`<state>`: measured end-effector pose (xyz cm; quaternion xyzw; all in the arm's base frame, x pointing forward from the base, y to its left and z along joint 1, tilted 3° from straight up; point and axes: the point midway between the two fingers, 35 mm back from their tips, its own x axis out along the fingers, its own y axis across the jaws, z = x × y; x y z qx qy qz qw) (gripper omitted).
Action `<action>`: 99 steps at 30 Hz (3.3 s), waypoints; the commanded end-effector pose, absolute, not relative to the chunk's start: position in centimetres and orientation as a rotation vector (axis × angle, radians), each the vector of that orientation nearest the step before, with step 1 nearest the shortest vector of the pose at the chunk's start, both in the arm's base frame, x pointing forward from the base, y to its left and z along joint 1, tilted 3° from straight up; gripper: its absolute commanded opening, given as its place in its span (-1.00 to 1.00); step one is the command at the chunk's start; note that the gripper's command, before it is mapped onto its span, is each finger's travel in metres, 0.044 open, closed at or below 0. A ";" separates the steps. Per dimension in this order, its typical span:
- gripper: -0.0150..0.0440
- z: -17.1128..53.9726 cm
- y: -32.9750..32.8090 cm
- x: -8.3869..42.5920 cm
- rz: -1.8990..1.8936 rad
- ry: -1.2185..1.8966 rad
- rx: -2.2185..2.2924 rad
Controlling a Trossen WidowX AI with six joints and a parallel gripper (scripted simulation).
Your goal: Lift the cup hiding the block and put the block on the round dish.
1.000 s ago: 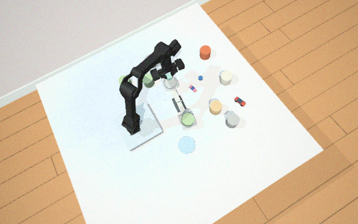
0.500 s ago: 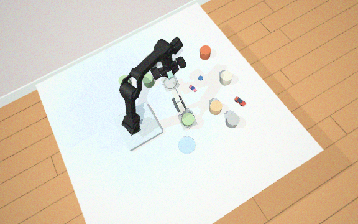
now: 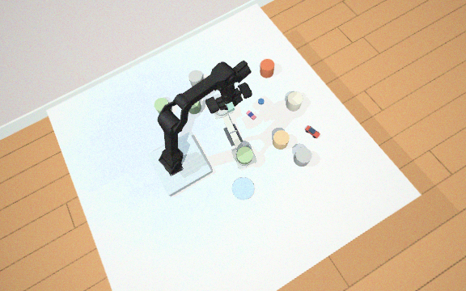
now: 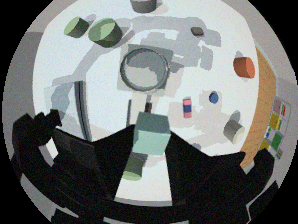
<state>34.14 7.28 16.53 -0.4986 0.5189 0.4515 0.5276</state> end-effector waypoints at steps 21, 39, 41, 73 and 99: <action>-0.49 15.2 -1.5 34.6 1.050 1.225 -1.189; -0.49 13.9 -8.0 33.2 0.994 1.254 -1.139; -0.49 13.7 -8.7 32.9 0.990 1.258 -1.133; -0.49 10.8 -19.1 27.0 1.021 1.268 -1.162; -0.49 7.6 -23.9 22.1 1.064 1.267 -1.195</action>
